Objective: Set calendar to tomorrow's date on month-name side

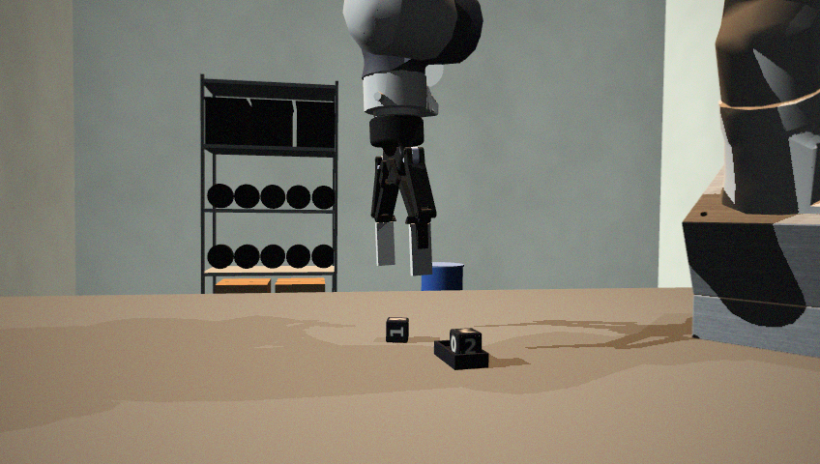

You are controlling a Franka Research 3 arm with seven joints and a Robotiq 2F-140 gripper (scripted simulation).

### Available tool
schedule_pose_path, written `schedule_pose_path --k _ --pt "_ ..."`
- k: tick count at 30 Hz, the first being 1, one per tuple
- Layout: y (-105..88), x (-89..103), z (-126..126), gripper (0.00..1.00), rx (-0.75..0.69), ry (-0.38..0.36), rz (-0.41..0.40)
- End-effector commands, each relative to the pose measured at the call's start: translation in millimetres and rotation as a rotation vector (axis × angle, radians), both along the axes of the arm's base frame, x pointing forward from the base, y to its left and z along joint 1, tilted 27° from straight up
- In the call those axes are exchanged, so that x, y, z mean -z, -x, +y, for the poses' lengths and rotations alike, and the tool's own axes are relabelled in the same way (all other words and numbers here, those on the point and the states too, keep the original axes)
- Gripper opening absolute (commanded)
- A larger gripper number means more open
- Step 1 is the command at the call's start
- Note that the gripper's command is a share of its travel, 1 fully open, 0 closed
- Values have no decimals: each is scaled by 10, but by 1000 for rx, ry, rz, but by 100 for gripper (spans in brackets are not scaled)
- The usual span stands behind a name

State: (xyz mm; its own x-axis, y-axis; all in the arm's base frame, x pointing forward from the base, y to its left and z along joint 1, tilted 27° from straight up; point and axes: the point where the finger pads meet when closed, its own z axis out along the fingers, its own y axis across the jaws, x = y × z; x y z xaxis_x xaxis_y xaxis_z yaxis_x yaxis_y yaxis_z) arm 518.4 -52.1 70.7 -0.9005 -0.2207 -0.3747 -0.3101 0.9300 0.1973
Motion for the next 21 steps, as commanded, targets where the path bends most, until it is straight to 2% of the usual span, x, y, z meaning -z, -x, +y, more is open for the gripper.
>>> schedule_pose_path --k 1,21 --pt "-2 -1 2 100 -139 34 -61" --pt "21 23 3 100 -460 137 -152"
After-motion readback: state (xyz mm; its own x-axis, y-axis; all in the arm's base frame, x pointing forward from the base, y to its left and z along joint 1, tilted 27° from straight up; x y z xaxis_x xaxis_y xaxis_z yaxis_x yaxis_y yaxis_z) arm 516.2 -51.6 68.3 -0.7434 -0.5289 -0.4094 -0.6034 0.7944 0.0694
